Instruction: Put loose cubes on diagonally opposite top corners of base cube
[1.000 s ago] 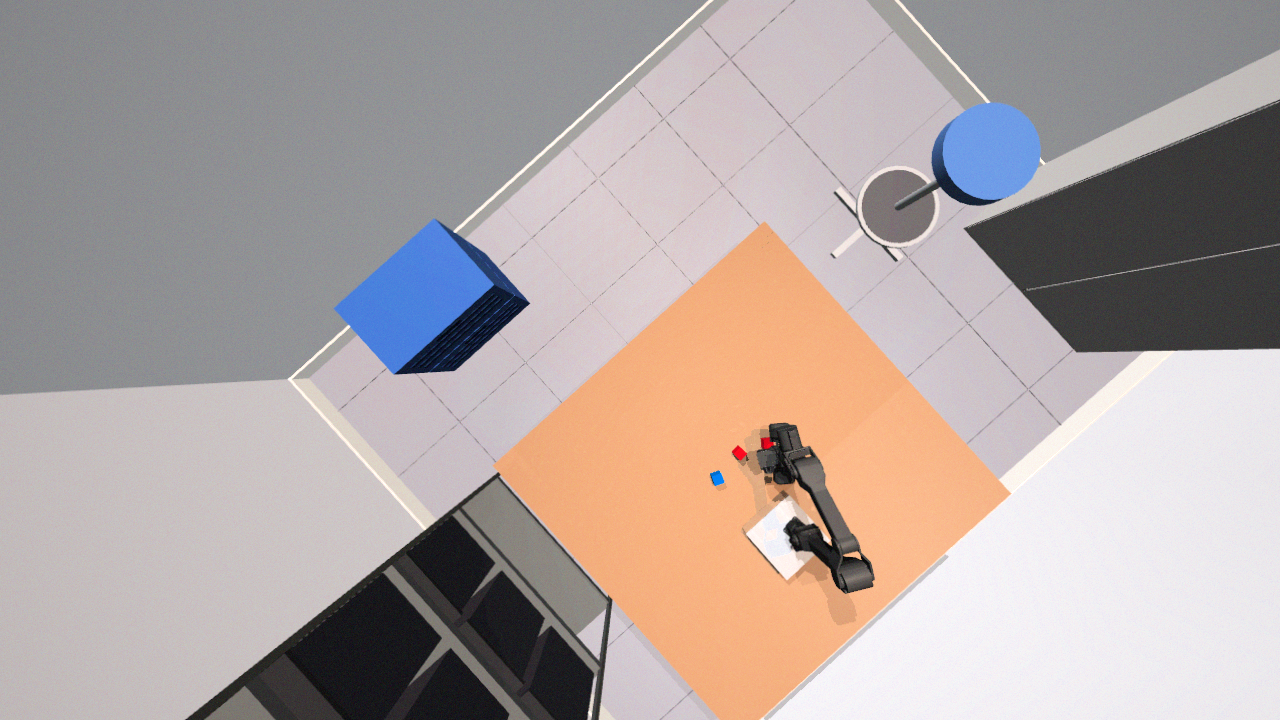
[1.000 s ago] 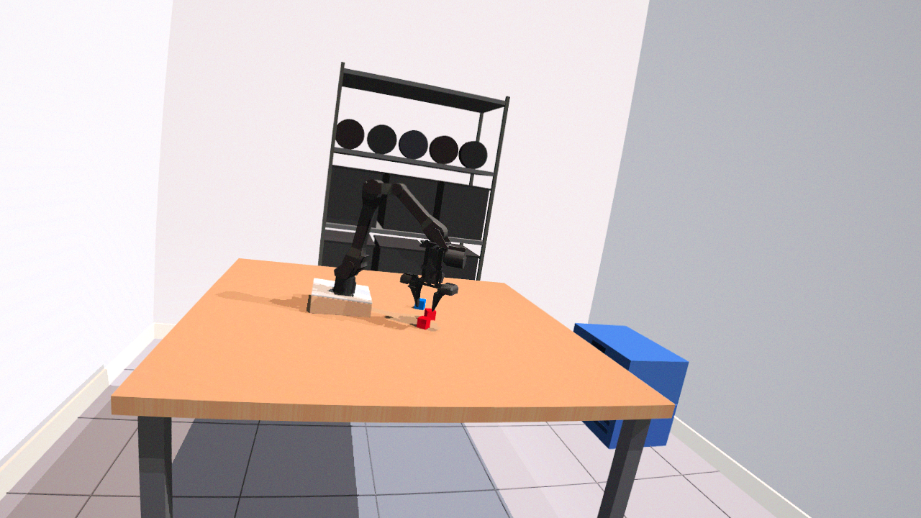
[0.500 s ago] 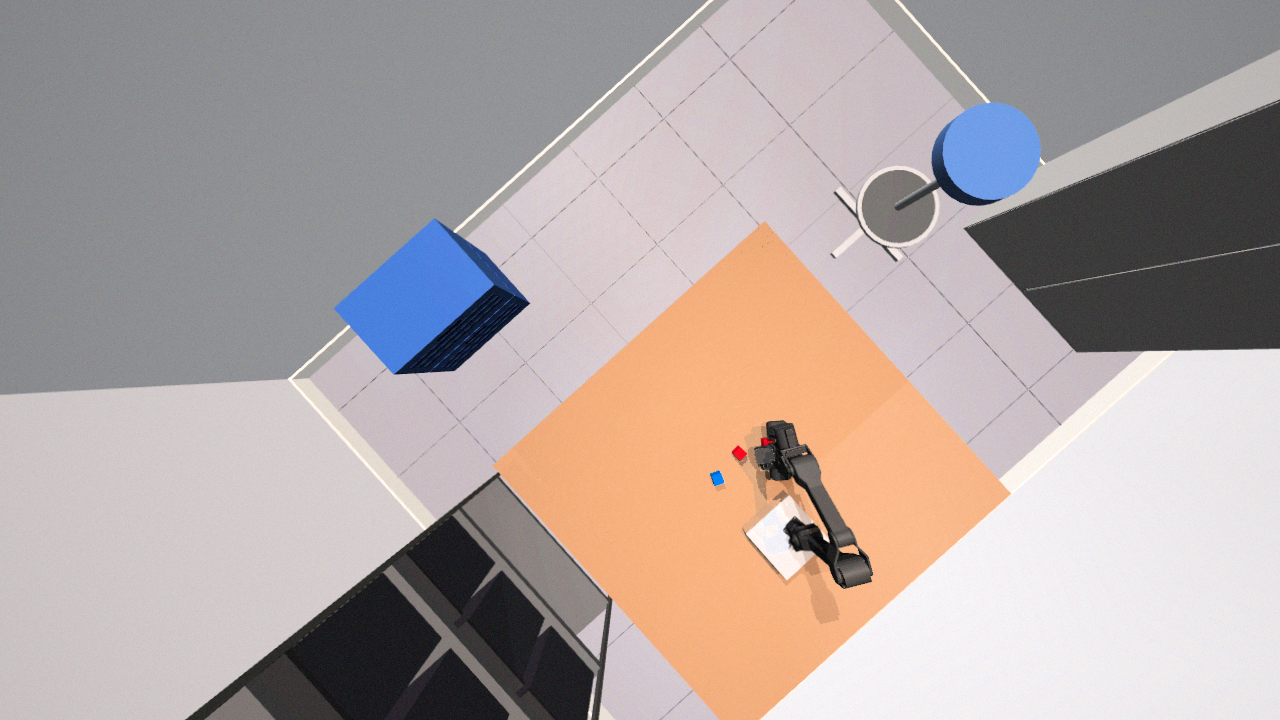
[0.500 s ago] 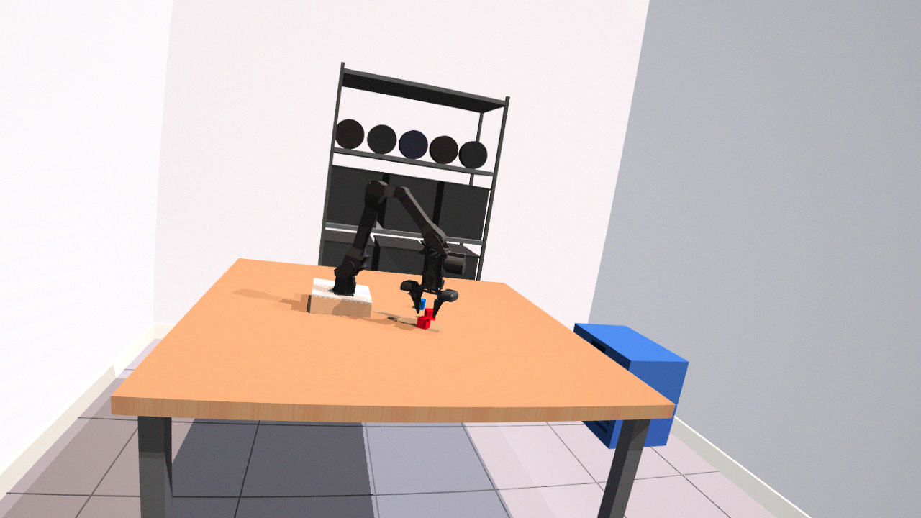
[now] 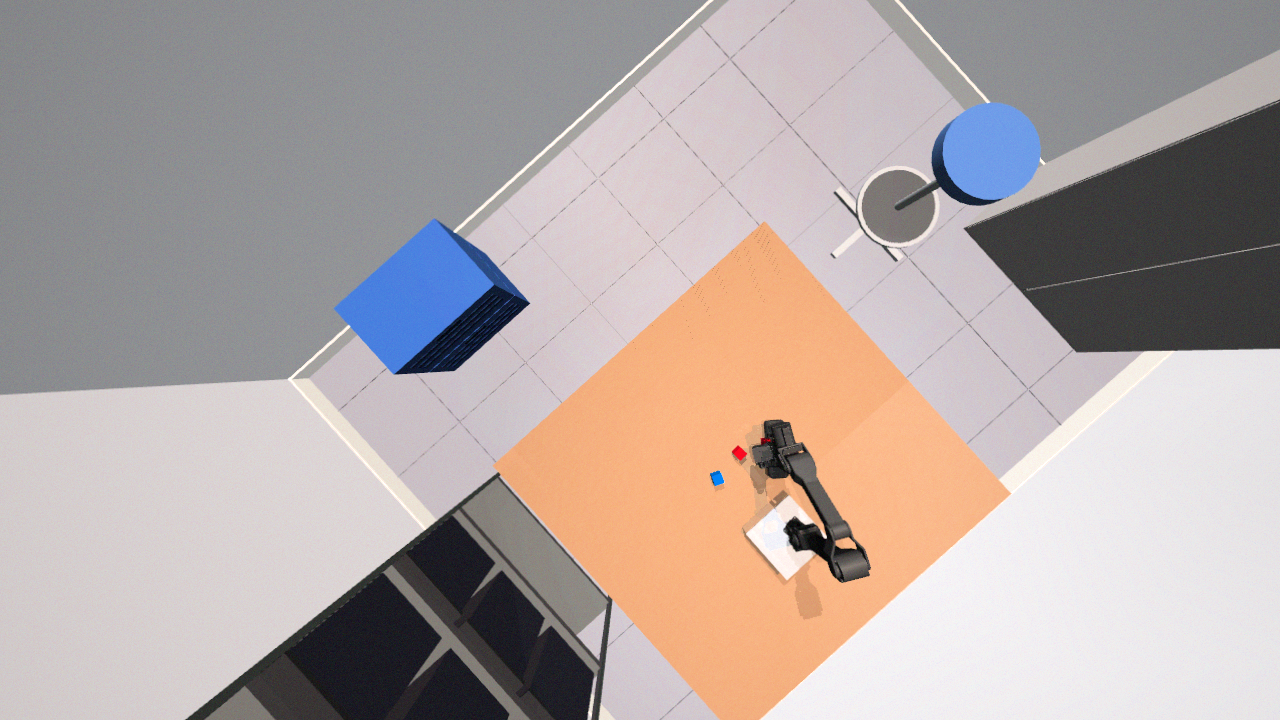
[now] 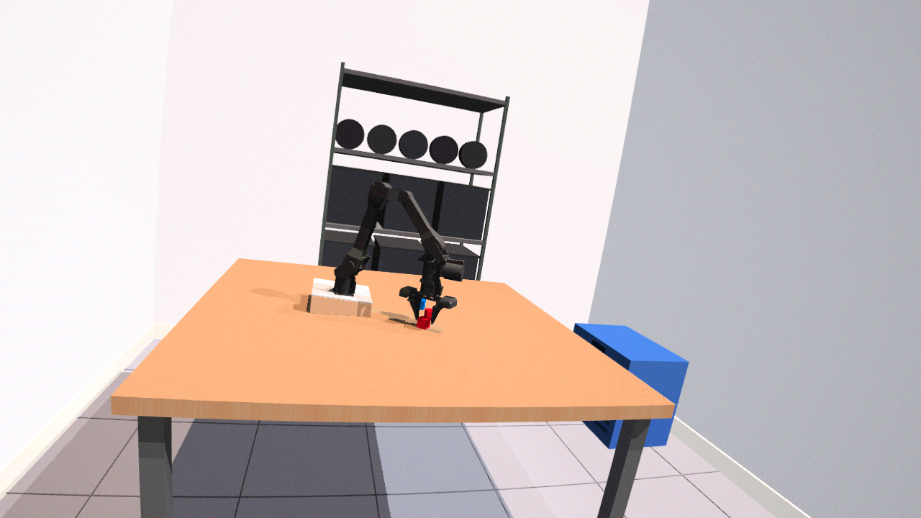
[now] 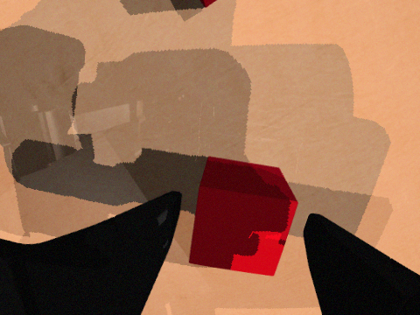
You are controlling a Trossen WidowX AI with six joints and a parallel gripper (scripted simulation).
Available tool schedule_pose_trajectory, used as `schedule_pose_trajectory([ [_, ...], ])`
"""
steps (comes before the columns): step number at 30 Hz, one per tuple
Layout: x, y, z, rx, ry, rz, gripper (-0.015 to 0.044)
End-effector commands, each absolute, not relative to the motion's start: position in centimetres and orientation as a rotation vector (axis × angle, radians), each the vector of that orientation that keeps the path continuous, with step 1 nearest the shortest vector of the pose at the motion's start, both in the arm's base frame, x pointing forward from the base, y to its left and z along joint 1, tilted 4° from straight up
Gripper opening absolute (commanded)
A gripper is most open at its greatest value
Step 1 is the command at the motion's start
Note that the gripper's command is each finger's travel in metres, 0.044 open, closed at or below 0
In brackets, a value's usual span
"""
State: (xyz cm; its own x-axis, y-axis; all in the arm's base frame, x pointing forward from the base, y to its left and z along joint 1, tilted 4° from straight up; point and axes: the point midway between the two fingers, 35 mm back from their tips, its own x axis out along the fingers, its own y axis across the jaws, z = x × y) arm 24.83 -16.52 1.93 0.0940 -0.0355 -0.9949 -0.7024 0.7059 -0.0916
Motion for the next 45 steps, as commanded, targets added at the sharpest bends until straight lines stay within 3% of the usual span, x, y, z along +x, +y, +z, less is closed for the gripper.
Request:
schedule_pose_trajectory([
  [1,24.6,-16.4,1.7,-0.658,1.413,0.553,0.0186],
  [4,24.6,-16.4,1.7,-0.658,1.413,0.553,0.0108],
  [5,24.6,-16.4,1.7,-0.658,1.413,0.553,0.0105],
  [45,23.8,-16.2,12.6,-0.659,1.413,0.553,0.0105],
])
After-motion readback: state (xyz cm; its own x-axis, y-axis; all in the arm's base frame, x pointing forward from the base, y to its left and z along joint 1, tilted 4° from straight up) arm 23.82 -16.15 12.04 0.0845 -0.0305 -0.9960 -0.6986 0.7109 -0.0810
